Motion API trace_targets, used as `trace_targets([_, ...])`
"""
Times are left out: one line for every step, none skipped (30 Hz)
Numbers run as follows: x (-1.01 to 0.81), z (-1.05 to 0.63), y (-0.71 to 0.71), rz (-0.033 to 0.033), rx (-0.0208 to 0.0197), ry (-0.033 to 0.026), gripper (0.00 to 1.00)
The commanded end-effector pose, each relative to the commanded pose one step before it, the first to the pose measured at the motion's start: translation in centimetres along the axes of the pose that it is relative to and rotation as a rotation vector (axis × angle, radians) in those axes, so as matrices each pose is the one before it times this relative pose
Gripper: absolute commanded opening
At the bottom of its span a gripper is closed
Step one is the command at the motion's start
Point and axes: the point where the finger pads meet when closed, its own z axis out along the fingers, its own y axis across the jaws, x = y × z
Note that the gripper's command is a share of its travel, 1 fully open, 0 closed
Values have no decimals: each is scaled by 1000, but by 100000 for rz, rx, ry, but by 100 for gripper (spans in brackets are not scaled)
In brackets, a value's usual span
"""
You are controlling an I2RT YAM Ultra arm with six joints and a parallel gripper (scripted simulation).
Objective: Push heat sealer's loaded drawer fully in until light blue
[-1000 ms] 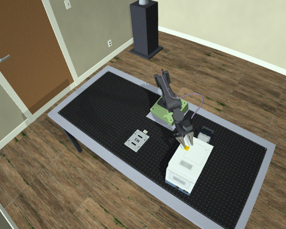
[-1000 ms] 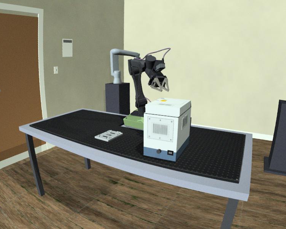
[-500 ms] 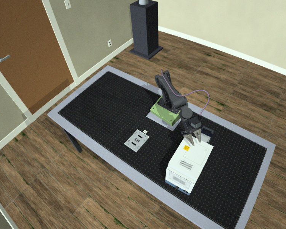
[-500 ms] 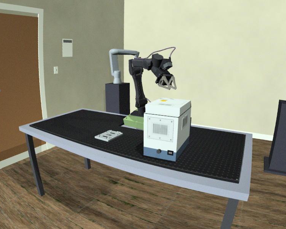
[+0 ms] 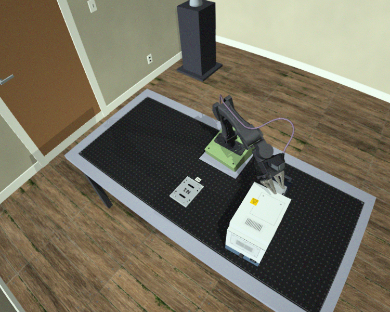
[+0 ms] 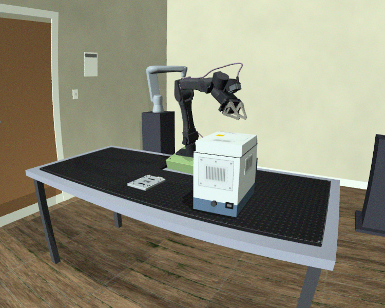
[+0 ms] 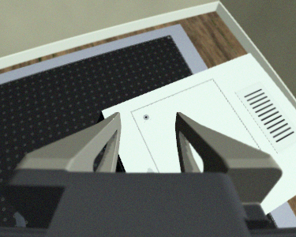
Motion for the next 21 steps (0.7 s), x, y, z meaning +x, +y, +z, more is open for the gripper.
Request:
trace_targets([-583, -441, 1766, 228, -511, -1419, 45])
trace_targets([-3, 179, 423, 20, 15, -82, 45])
trace_targets([66, 180, 444, -36, -97, 352, 45])
trace_targets([-348, 148, 178, -80, -2242, 2715, 45])
trace_targets([141, 142, 612, -29, -3860, 2093, 45])
trace_targets([213, 161, 309, -3, -2191, 2516, 45])
trace_targets([380, 202, -379, 796, -1037, 2847, 45])
trace_targets([271, 194, 36, 320, -1727, 2609, 45])
trace_targets([-44, 168, 1247, -1180, -1561, -418, 45])
trace_targets([178, 200, 293, 3, -3, 4, 45])
trace_targets([180, 200, 293, 3, -3, 4, 45])
trace_targets([0, 0, 0, 0, 0, 0, 45])
trace_targets([0, 0, 0, 0, 0, 0, 45])
trace_targets([919, -486, 343, -29, 287, 736, 45])
trace_targets([231, 200, 65, 0, 1248, 286, 45])
trace_targets([-442, 189, 153, 208, 566, -2544, 45])
trace_targets([190, 192, 295, 14, -9, -4, 45])
trace_targets([190, 192, 295, 14, -9, -4, 45])
trace_targets([190, 192, 295, 13, -9, -4, 45])
trace_targets([190, 192, 295, 13, -9, -4, 45])
trace_targets([74, 831, 623, -326, -3849, 4302, 45])
